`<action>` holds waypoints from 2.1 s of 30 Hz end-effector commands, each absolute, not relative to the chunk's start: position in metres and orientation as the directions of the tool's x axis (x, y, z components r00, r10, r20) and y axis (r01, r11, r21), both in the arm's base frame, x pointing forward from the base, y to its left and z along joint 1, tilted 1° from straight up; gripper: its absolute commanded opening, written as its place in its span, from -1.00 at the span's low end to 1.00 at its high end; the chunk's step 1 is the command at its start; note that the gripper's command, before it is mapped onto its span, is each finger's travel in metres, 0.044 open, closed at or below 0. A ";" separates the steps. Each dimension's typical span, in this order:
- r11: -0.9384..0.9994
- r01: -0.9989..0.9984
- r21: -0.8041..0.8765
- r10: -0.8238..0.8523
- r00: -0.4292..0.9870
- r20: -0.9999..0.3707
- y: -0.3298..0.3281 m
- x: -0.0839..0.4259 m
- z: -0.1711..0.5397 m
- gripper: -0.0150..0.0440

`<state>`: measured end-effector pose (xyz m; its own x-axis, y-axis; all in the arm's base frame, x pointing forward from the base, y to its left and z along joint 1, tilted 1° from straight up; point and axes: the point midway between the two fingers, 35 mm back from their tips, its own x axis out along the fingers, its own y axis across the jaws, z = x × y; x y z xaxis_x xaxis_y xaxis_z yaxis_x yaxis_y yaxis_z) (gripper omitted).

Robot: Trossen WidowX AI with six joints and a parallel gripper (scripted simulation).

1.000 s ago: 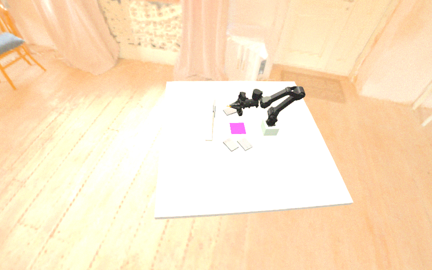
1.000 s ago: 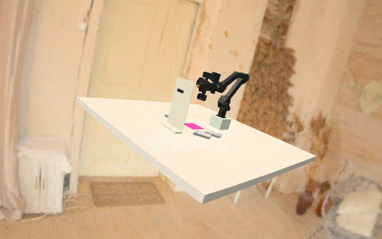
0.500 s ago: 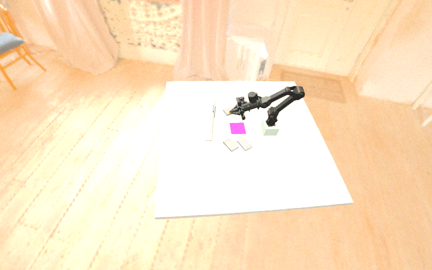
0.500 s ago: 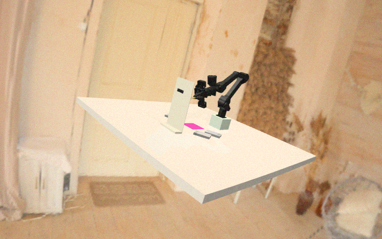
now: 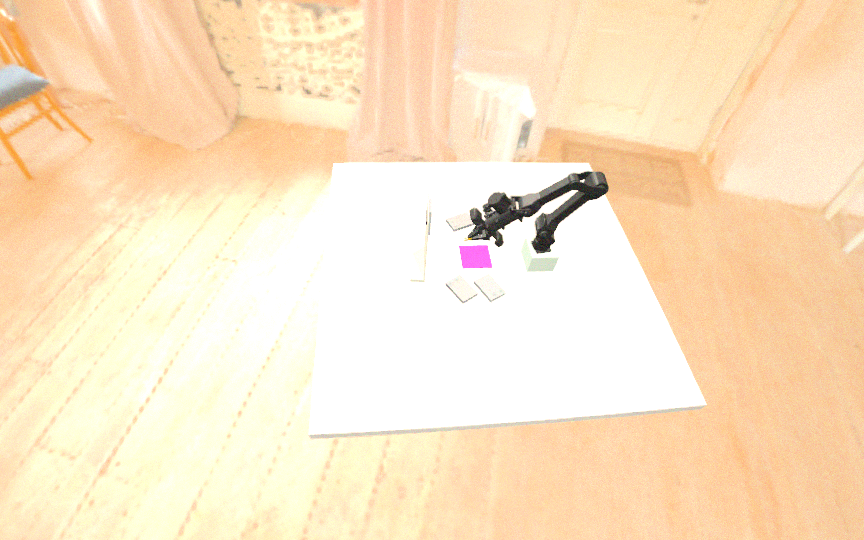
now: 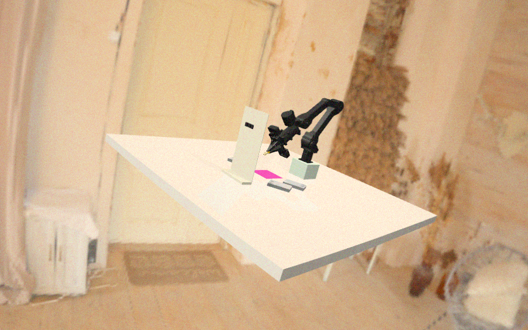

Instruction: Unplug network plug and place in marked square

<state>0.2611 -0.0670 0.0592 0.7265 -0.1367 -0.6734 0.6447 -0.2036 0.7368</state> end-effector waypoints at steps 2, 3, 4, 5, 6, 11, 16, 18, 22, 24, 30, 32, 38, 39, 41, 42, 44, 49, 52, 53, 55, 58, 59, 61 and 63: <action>-0.222 0.724 0.653 -0.149 0.637 -0.757 -0.068 0.242 0.039 -0.49; -0.227 0.741 0.632 -0.150 0.615 -0.774 -0.068 0.238 0.035 -0.49; -0.232 0.757 0.611 -0.152 0.593 -0.791 -0.067 0.233 0.031 -0.49; -0.236 0.769 0.594 -0.152 0.574 -0.805 -0.067 0.229 0.028 -0.49; -0.238 0.777 0.583 -0.153 0.563 -0.812 -0.067 0.227 0.026 -0.49; -0.239 0.779 0.579 -0.153 0.559 -0.815 -0.067 0.226 0.025 -0.49; -0.239 0.779 0.579 -0.153 0.559 -0.815 -0.068 0.227 0.021 -0.49; -0.239 0.779 0.579 -0.153 0.559 -0.815 -0.068 0.228 0.019 -0.49; -0.239 0.779 0.579 -0.153 0.559 -0.815 -0.068 0.228 0.016 -0.49; -0.239 0.779 0.579 -0.153 0.559 -0.815 -0.068 0.229 0.014 -0.49; -0.239 0.779 0.579 -0.153 0.559 -0.815 -0.068 0.229 0.009 -0.49; -0.239 0.779 0.579 -0.153 0.559 -0.815 -0.068 0.230 0.008 -0.49; -0.239 0.779 0.579 -0.153 0.559 -0.815 -0.068 0.230 0.003 -0.49; -0.239 0.779 0.579 -0.153 0.559 -0.815 -0.068 0.230 0.002 -0.49; -0.239 0.779 0.579 -0.153 0.559 -0.815 -0.068 0.230 0.000 -0.49; -0.239 0.779 0.579 -0.153 0.559 -0.815 -0.068 0.230 0.000 -0.49; -0.239 0.779 0.579 -0.153 0.559 -0.815 -0.068 0.230 -0.002 -0.49; -0.239 0.779 0.579 -0.153 0.559 -0.815 -0.068 0.230 -0.006 -0.49; -0.239 0.780 0.579 -0.153 0.559 -0.815 -0.068 0.230 -0.008 -0.49; -0.239 0.780 0.579 -0.153 0.559 -0.815 -0.068 0.230 -0.009 -0.49; -0.239 0.780 0.579 -0.153 0.559 -0.815 -0.068 0.230 -0.011 -0.49; -0.239 0.780 0.579 -0.153 0.559 -0.815 -0.068 0.230 -0.013 -0.49; -0.239 0.780 0.579 -0.153 0.559 -0.815 -0.068 0.230 -0.014 -0.49; -0.239 0.780 0.579 -0.153 0.559 -0.815 -0.068 0.230 -0.015 -0.49; -0.239 0.780 0.579 -0.153 0.559 -0.815 -0.068 0.230 -0.017 -0.49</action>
